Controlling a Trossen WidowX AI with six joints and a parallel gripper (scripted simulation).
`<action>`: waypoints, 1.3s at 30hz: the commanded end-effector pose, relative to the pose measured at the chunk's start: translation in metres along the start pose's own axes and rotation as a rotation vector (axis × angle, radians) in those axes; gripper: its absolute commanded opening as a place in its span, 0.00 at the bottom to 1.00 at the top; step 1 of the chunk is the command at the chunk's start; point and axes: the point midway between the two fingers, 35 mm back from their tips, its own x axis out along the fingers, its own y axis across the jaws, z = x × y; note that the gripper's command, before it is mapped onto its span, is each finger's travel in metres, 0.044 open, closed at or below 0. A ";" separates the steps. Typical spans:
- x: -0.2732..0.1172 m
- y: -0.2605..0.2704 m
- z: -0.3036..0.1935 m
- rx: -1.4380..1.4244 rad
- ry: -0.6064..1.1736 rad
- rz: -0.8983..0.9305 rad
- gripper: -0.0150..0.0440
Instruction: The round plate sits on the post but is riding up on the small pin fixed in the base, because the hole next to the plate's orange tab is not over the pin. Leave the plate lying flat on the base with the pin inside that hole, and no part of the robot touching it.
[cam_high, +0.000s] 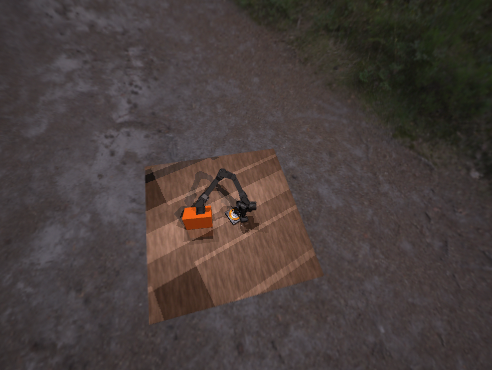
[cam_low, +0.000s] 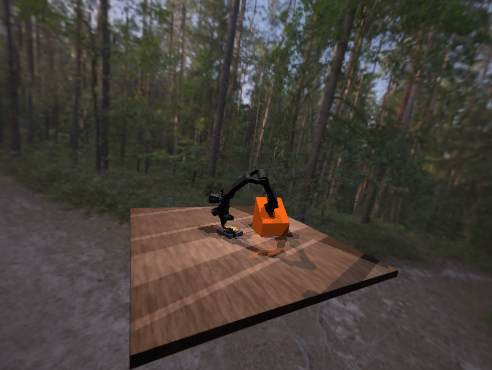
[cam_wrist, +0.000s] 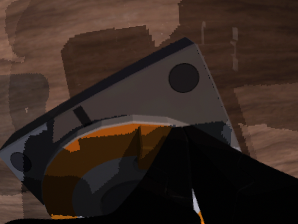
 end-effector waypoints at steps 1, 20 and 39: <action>-0.003 0.007 0.004 -0.004 -0.007 0.002 0.25; -0.004 0.025 0.006 -0.004 -0.007 0.003 0.25; -0.047 0.026 -0.001 -0.004 -0.007 0.001 0.25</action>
